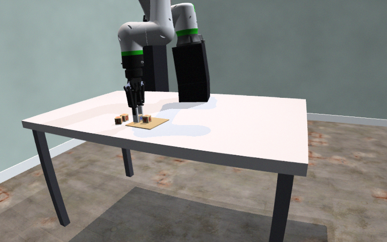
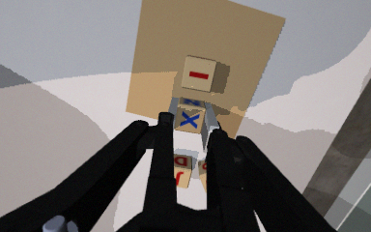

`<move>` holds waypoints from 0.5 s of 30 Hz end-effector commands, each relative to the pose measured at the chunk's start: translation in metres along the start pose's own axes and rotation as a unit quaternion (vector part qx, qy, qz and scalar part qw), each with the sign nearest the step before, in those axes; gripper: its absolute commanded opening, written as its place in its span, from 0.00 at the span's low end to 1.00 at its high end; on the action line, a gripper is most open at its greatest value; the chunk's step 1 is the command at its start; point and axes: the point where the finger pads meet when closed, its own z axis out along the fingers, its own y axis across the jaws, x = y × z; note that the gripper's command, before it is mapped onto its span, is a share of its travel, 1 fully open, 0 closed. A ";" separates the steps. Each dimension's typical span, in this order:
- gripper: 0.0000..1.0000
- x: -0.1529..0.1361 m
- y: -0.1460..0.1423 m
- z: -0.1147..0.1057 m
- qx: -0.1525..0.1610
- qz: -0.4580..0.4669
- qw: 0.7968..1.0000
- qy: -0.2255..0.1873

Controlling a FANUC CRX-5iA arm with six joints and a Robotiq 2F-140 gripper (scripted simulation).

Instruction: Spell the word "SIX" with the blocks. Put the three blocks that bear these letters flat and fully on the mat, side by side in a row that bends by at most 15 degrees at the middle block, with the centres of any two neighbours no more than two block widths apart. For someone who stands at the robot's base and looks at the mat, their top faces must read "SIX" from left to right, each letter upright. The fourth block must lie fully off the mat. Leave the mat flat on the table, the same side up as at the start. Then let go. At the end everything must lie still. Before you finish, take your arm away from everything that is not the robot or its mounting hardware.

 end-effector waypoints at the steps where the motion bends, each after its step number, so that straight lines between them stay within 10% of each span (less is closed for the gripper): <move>1: 0.16 0.000 0.000 0.000 0.000 0.000 1.000 0.000; 15: 0.26 0.000 0.000 0.000 0.000 0.000 1.000 0.000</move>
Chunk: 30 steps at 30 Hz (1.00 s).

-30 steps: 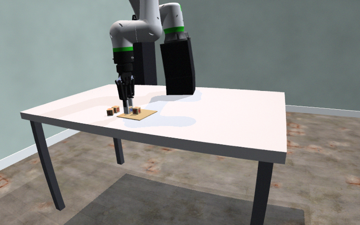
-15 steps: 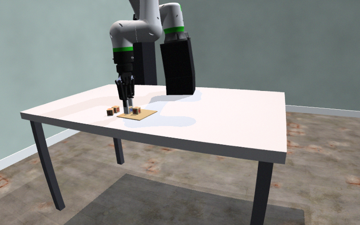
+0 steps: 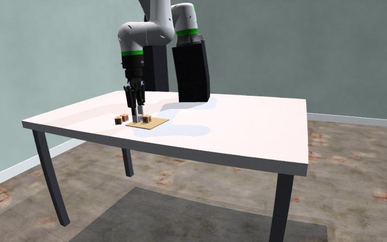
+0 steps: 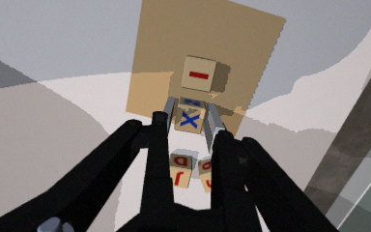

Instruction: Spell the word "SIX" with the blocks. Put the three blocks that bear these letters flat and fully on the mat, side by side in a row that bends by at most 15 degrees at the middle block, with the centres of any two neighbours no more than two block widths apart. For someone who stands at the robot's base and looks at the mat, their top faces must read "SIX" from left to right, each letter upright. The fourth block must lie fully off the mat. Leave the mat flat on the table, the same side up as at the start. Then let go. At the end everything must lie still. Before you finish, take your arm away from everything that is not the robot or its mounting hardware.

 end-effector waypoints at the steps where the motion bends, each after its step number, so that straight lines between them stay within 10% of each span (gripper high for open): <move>1: 0.26 0.000 0.000 0.000 0.000 0.000 1.000 0.000; 18: 0.28 0.000 0.000 -0.005 0.000 0.000 1.000 0.000; 30: 0.28 0.000 0.000 -0.061 0.000 0.000 1.000 0.000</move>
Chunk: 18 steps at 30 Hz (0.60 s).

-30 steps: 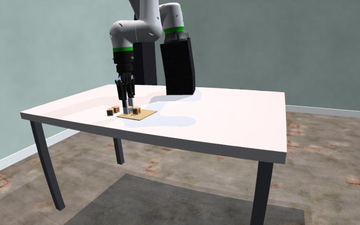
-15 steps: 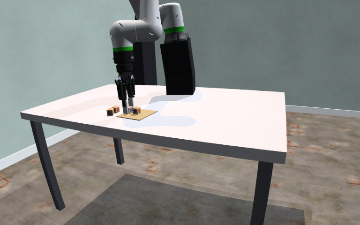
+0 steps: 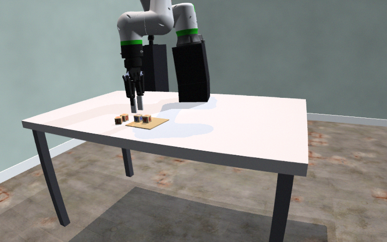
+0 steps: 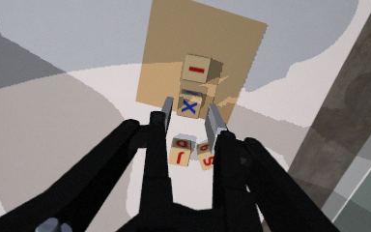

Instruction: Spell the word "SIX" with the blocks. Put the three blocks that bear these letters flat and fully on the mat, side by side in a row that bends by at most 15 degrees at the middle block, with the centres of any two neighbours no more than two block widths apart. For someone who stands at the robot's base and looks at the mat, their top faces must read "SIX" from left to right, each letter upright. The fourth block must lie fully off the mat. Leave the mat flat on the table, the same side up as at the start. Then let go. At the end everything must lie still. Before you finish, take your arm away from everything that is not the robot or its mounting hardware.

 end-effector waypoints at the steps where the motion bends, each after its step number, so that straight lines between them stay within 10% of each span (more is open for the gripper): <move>1: 0.28 0.000 0.000 -0.023 0.000 0.000 1.000 0.000; 14: 0.28 0.000 0.000 -0.047 0.000 0.000 1.000 0.000; 15: 1.00 0.000 0.000 -0.047 0.000 0.000 1.000 0.000; 18: 1.00 0.000 0.000 -0.047 0.000 0.000 1.000 0.000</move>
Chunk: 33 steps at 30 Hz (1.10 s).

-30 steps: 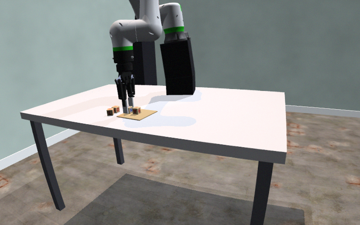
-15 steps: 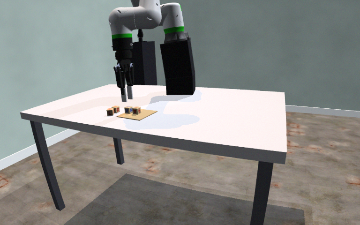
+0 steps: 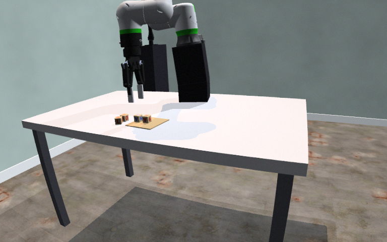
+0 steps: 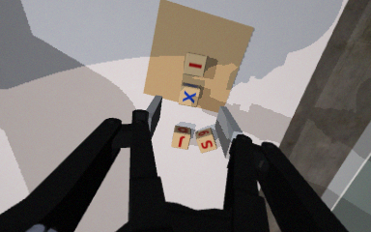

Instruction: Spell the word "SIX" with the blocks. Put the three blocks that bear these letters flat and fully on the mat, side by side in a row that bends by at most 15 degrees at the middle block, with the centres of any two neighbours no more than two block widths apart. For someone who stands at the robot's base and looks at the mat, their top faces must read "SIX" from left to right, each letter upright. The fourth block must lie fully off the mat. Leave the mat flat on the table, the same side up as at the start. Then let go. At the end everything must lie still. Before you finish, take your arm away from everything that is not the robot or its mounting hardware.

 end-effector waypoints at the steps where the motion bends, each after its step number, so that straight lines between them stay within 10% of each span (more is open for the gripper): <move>1: 1.00 0.000 0.000 0.000 0.000 0.000 1.000 0.000; 33: 1.00 -0.004 0.003 0.000 0.000 0.131 0.991 0.000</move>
